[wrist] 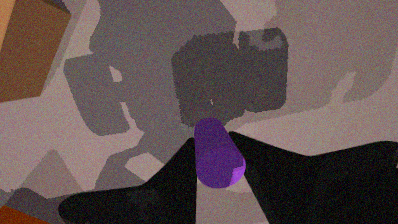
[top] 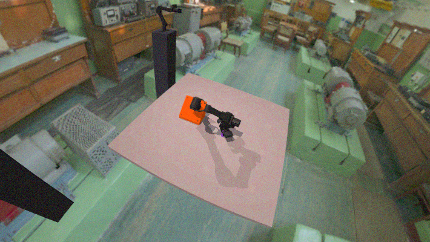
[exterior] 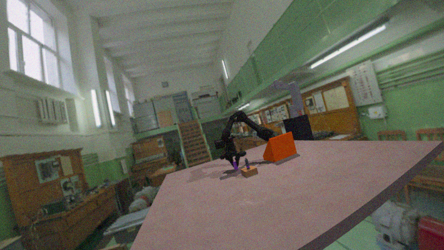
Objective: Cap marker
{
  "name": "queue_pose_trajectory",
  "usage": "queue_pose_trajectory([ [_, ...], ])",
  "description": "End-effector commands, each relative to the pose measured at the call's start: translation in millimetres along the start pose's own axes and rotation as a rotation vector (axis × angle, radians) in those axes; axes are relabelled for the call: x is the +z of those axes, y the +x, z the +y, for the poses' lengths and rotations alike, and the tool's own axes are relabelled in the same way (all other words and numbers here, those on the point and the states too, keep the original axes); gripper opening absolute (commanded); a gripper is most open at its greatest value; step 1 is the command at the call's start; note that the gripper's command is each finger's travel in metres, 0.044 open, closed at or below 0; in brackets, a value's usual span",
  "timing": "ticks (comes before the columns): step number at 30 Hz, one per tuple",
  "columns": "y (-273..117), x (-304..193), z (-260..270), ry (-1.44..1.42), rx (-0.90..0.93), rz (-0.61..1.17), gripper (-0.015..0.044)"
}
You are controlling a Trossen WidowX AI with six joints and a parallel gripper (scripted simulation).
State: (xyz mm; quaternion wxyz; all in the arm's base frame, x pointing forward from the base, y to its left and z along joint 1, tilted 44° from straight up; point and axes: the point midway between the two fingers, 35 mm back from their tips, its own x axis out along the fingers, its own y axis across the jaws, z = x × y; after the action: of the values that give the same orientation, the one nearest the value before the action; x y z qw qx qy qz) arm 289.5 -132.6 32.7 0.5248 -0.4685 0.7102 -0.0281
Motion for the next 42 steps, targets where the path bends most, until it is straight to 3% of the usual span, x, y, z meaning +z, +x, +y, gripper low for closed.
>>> queue_pose_trajectory([
  [1,1,0,0,-0.007,-0.001,0.006,0.0077],
  [4,-5,1,0,-0.007,-0.001,0.005,0.0],
  [27,-60,2,1,-0.007,0.001,0.004,0.0],
  [42,-79,43,36,-0.019,0.014,-0.02,0.0],
])
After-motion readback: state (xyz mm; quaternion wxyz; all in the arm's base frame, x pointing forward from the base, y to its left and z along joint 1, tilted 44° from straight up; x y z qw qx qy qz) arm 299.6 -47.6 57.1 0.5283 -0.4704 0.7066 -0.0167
